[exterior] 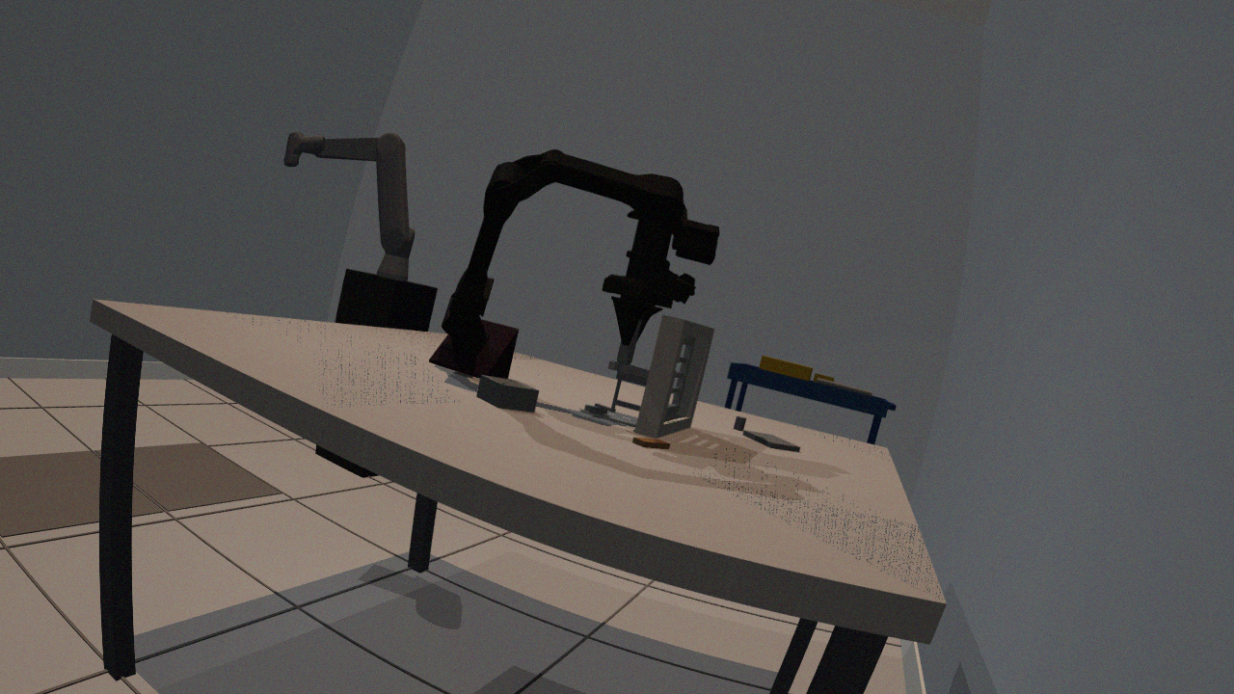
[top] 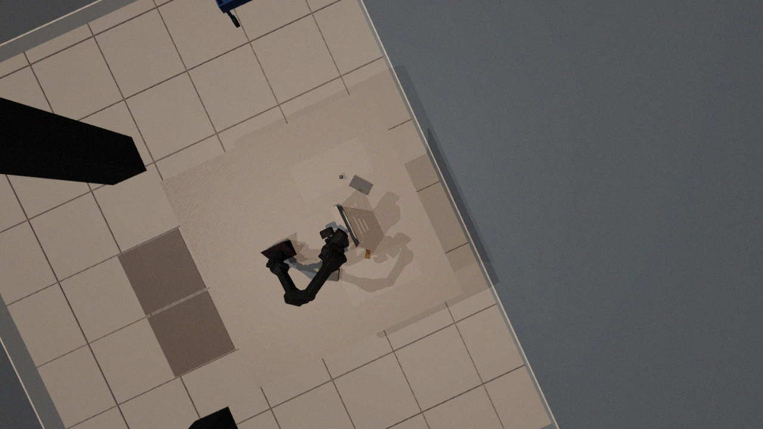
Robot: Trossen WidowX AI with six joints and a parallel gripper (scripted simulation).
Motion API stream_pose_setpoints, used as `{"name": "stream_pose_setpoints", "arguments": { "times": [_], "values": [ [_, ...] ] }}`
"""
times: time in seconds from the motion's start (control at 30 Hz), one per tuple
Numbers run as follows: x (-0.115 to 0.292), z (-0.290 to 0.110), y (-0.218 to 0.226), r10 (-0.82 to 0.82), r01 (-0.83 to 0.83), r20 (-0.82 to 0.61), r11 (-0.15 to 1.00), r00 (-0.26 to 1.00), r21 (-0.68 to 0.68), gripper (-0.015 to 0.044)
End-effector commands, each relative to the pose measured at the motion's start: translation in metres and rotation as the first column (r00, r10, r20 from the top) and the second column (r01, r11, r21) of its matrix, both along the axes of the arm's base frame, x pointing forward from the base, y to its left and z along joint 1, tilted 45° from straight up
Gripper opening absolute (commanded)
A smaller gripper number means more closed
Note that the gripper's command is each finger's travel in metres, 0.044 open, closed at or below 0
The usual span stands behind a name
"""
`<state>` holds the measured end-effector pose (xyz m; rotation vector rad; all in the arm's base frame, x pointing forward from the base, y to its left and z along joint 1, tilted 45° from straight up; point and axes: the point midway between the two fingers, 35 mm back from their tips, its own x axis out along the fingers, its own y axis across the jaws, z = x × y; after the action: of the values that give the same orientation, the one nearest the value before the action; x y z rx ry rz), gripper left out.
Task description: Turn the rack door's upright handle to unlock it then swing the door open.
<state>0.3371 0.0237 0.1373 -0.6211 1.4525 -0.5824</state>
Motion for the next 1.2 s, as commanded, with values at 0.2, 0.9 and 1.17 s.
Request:
{"name": "stream_pose_setpoints", "arguments": {
  "times": [0.2, 0.9, 1.17],
  "values": [
    [-0.0005, -0.0013, -0.0014, 0.001, -0.001, -0.009, 1.000, 1.000, -0.005, 0.0025],
    [-0.0005, -0.0013, -0.0014, -0.549, 0.534, 0.516, 0.823, 0.657, 0.195, 0.0025],
    [-0.0005, -0.0014, -0.0014, -0.695, 0.664, 0.645, 0.649, 0.318, 0.372, 0.0025]
  ]
}}
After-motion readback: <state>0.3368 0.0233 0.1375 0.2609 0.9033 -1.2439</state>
